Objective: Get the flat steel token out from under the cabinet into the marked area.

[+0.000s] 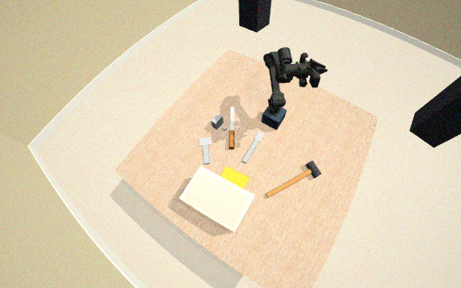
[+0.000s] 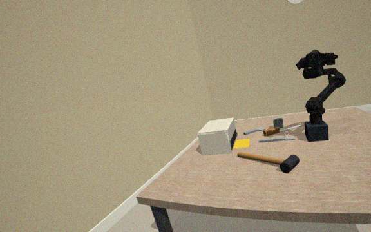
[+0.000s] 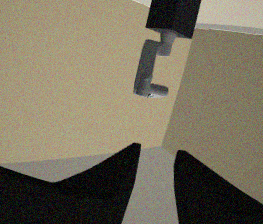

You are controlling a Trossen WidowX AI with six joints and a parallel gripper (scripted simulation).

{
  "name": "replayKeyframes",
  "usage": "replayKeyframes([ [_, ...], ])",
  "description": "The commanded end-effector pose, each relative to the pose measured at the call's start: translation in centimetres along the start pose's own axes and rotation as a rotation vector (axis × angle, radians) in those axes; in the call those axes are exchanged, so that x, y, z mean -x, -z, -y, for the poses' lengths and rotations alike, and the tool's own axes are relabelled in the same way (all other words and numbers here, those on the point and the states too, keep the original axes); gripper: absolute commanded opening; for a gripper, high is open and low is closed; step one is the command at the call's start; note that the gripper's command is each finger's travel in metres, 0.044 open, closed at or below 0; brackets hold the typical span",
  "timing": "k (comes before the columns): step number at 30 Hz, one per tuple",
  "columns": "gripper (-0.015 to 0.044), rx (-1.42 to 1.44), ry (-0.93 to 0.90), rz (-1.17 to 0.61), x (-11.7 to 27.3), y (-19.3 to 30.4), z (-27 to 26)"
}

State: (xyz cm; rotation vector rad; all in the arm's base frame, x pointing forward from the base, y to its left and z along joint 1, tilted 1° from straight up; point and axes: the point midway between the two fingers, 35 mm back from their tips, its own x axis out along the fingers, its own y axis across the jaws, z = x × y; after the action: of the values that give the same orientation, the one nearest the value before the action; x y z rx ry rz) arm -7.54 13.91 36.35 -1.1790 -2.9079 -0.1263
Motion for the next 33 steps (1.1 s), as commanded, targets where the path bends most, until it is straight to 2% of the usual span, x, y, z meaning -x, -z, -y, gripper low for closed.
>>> replayKeyframes([
  [1,0.0184,-0.097,-0.029,-0.021,0.1,0.4,-1.1],
  [4,0.0262,-0.188,-0.055,-0.043,0.2,0.7,-2.1],
  [5,0.027,-0.208,-0.067,-0.056,0.3,0.8,-2.6],
  [33,0.027,-0.89,-0.304,-0.338,3.3,1.6,-11.7],
])
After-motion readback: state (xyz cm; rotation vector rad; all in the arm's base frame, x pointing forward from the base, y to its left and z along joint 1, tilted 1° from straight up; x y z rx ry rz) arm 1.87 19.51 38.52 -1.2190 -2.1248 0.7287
